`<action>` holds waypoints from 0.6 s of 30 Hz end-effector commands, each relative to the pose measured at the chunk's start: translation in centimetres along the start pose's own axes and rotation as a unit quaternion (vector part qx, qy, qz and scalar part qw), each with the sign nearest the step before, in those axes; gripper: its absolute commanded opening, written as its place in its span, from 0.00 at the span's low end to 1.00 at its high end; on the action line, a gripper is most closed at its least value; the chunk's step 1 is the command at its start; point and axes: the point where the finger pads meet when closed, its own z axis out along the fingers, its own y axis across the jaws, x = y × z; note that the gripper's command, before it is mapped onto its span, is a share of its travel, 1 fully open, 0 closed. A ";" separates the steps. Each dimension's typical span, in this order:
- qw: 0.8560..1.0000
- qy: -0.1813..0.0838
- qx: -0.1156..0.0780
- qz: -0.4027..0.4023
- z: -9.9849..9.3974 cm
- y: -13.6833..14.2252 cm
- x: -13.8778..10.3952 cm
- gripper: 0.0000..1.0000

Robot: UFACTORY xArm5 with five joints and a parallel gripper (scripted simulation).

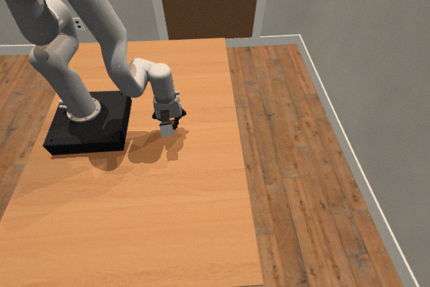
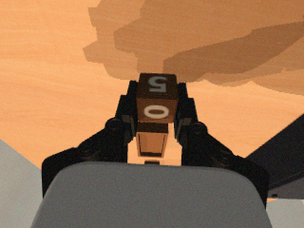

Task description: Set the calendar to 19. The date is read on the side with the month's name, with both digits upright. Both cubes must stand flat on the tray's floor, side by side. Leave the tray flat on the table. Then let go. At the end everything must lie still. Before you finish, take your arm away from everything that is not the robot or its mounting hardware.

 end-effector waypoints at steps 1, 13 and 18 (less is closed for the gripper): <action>1.000 0.001 0.002 0.000 -2.9 -0.2 0.0 0.29; 1.000 0.001 0.002 0.000 -8.6 -0.2 0.0 0.29; 1.000 0.001 0.002 0.000 -8.7 -0.2 0.0 0.29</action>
